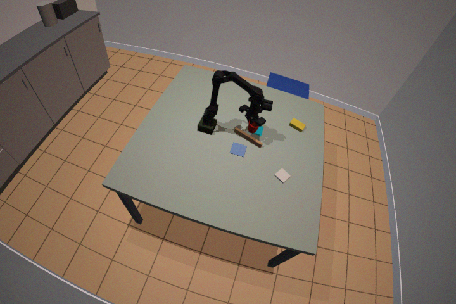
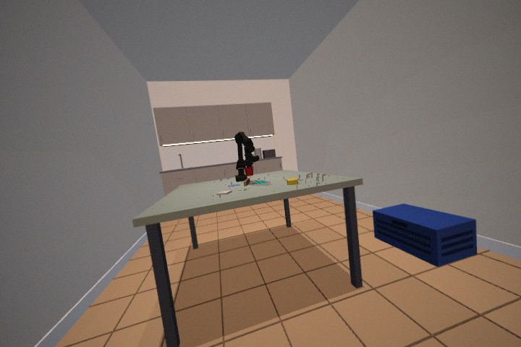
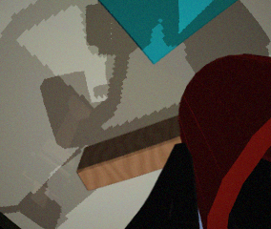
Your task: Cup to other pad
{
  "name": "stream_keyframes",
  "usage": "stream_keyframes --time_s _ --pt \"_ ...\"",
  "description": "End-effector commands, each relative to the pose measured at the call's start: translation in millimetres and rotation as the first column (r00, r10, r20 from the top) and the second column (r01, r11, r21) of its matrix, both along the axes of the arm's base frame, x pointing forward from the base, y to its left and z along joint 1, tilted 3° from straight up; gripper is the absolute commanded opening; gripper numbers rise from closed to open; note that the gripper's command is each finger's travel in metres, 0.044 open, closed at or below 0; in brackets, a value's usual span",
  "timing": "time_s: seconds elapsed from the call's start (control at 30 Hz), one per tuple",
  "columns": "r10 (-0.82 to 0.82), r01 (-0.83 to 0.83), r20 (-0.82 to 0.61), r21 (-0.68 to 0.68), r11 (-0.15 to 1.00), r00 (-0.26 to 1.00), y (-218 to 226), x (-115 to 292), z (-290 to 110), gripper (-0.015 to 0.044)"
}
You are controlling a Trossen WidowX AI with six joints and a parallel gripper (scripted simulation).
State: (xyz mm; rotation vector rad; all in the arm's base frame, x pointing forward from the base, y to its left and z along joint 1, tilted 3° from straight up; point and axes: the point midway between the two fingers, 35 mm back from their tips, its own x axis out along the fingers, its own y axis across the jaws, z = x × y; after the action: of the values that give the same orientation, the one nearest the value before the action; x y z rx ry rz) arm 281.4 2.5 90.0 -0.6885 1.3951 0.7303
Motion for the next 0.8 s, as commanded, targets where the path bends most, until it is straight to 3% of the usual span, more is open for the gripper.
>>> stream_keyframes --time_s 0.0,0.77 --pt "-0.003 0.003 -0.01 0.006 1.0 1.0 7.7 3.5 -1.0 0.0" --pt "-0.003 0.003 -0.008 0.011 1.0 1.0 58.2 27.2 3.7 0.0"
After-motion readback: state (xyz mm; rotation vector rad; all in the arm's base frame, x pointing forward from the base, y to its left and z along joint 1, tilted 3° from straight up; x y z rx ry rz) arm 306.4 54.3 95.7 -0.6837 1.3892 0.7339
